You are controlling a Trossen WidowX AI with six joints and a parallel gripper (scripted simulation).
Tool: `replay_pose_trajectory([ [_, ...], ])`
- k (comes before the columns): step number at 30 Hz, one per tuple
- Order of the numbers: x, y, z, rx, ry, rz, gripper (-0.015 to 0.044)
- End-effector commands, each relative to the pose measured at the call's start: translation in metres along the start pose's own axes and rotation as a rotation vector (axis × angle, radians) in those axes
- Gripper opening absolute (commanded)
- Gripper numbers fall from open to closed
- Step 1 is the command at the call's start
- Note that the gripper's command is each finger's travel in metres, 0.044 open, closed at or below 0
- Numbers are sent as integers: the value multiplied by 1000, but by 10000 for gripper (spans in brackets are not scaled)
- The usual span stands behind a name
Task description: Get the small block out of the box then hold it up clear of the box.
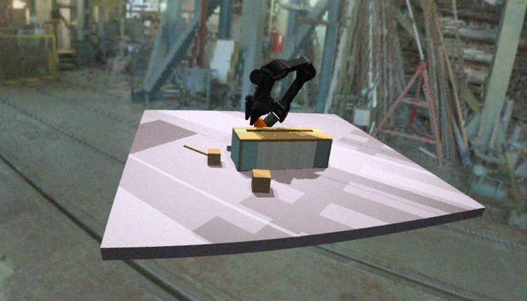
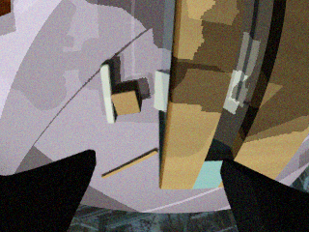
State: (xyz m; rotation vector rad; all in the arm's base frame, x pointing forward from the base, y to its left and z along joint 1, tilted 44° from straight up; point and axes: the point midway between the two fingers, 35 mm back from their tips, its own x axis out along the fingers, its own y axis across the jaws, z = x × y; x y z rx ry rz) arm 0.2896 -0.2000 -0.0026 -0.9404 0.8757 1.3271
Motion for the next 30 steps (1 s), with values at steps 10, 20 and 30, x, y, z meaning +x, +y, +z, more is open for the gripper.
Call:
replay_pose_trajectory([
  [10, 0, 6, -17, 134, 32, -11, 321],
  [20, 2, 14, -23, 1074, -86, -27, 285],
  [30, 3, 21, -29, 1989, -228, 57, 285],
])
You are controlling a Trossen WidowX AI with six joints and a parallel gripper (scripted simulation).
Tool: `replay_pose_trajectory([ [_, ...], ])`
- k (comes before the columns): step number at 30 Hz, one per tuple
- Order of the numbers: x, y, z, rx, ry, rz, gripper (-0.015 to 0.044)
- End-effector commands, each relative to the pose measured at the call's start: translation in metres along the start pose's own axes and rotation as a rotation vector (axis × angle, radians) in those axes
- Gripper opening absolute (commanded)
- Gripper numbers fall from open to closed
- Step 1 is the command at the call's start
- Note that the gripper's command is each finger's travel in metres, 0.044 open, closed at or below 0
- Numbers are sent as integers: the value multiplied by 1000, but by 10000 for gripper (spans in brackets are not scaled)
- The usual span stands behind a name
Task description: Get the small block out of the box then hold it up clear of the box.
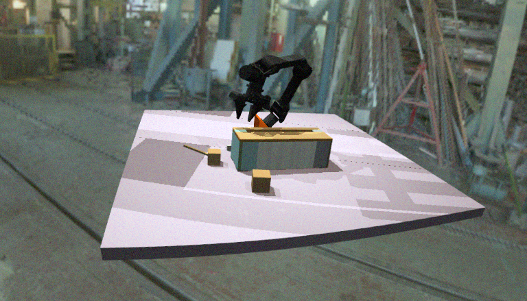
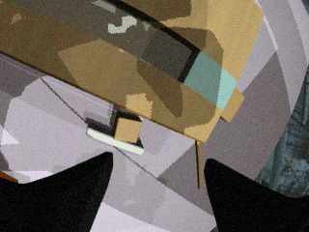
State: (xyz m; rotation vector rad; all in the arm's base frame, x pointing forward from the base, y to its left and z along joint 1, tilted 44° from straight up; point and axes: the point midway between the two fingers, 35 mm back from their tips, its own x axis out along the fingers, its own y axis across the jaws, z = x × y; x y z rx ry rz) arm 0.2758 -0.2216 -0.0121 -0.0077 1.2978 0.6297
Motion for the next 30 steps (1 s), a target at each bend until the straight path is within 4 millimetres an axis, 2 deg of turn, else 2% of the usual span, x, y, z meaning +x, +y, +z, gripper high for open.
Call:
replay_pose_trajectory([
  [1, 3, -2, -9, 924, -68, 103, 285],
  [18, 1, -5, -18, 1864, -62, 269, 285],
  [30, -1, -7, -24, 2513, 20, 418, 285],
])
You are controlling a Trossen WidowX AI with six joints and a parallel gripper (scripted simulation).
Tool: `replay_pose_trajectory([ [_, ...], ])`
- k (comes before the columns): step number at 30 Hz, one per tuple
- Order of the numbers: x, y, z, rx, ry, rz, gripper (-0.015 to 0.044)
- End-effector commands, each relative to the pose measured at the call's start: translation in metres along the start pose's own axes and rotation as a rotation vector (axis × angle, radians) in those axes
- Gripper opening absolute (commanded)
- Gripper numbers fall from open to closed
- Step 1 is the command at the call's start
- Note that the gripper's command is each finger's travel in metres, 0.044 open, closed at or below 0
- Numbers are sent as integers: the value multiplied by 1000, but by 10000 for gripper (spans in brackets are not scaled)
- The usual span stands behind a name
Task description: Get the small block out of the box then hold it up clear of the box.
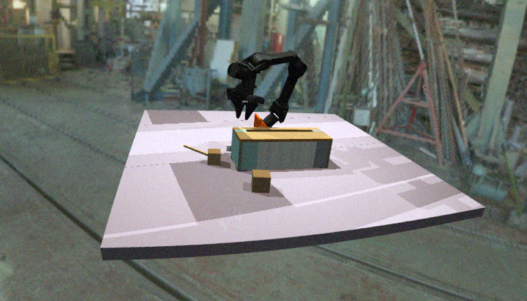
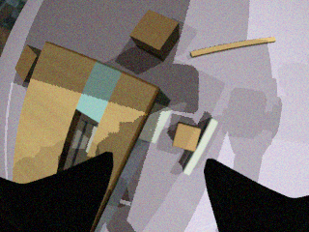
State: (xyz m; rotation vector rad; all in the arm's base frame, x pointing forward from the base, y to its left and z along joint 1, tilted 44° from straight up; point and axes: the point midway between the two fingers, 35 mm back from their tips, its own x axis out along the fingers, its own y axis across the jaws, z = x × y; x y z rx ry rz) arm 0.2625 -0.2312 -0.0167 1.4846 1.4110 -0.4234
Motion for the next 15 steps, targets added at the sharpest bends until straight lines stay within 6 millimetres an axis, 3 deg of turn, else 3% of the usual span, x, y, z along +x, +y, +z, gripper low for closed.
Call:
replay_pose_trajectory([
  [1, -1, -7, 4, 931, 100, 84, 285],
  [15, -5, -13, 7, 1696, 220, 95, 285],
])
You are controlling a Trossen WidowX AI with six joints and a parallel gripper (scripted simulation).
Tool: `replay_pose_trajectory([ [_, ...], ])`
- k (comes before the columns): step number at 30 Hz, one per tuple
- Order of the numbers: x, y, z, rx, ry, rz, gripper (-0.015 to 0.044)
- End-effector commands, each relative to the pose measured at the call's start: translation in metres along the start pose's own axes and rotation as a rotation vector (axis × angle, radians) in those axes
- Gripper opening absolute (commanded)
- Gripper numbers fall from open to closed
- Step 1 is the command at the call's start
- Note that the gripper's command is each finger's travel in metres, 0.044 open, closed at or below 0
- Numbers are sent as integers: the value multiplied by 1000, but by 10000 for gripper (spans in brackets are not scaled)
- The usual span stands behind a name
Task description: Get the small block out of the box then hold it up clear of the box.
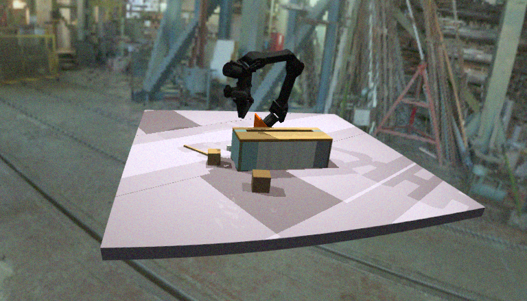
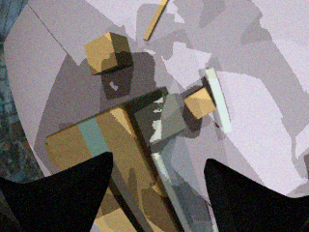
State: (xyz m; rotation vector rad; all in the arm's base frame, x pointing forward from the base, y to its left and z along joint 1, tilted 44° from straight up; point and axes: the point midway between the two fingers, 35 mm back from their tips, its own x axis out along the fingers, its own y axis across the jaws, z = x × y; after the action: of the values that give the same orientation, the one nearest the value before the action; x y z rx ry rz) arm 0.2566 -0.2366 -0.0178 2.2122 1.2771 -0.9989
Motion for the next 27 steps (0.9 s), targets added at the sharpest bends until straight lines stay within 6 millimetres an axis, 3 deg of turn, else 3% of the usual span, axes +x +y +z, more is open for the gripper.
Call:
replay_pose_trajectory([
  [1, -3, -1, 8, 926, 123, -4, 285],
  [6, -4, -1, 9, 1136, 144, -15, 285],
  [27, -2, -2, 9, 1136, 144, -15, 285],
])
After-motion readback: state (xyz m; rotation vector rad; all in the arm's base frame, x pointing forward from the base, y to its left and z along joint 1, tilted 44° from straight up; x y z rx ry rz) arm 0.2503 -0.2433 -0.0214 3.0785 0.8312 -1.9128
